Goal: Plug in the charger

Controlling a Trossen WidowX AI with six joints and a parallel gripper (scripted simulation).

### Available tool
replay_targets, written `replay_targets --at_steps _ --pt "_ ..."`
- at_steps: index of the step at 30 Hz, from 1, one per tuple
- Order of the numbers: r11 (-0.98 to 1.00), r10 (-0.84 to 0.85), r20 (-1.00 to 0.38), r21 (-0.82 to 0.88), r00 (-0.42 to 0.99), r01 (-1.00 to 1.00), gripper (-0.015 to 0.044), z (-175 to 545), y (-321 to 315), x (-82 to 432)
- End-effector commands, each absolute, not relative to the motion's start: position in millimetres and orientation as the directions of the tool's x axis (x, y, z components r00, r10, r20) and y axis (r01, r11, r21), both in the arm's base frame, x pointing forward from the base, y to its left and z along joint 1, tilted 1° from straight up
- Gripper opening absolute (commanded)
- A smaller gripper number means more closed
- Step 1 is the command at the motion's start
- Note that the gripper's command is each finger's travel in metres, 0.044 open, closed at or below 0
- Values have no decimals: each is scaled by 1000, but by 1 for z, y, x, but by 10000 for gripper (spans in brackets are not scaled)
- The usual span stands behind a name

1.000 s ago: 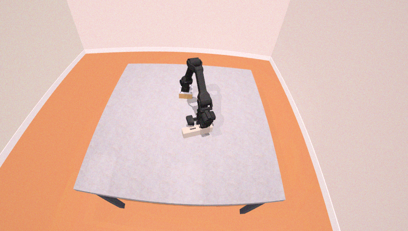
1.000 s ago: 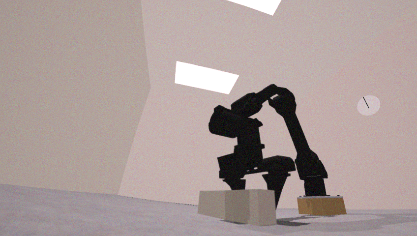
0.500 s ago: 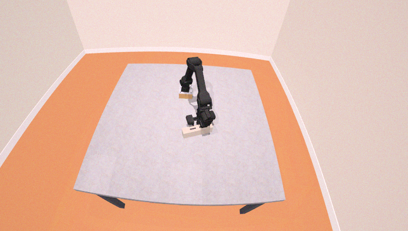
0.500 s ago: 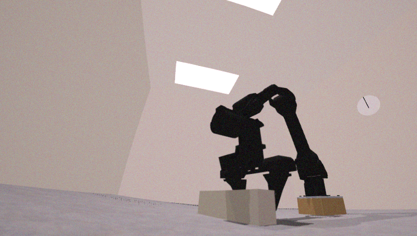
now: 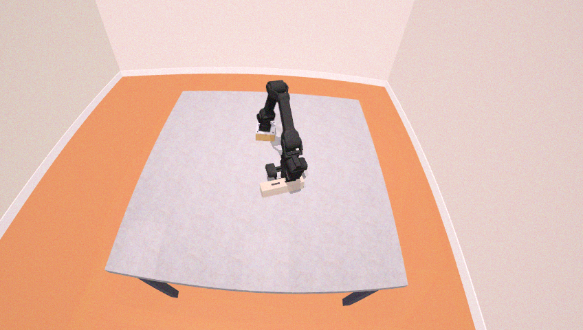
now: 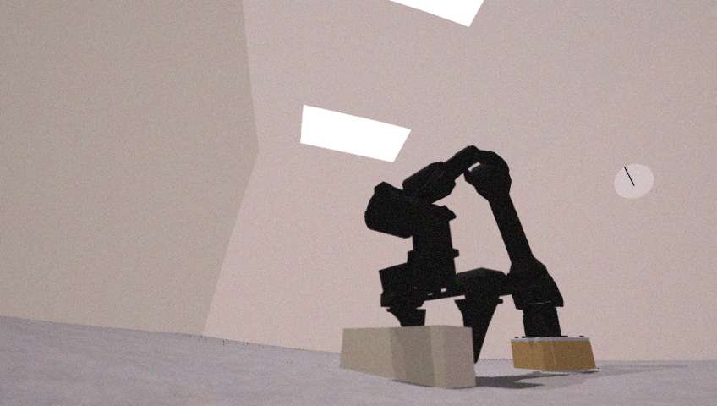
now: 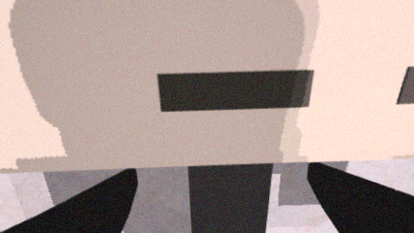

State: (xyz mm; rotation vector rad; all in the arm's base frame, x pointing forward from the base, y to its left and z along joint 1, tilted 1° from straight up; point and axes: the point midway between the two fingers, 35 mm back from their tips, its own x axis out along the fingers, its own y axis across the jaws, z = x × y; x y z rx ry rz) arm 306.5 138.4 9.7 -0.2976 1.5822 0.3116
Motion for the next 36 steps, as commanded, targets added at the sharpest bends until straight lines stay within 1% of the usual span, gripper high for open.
replay_targets --at_steps 1,24,36 --pt "926 1 -999 16 -41 -376 440 7 137 302" --pt "926 4 -999 17 -35 -376 440 7 136 300" --pt "926 3 -999 17 -36 -376 440 7 131 289"
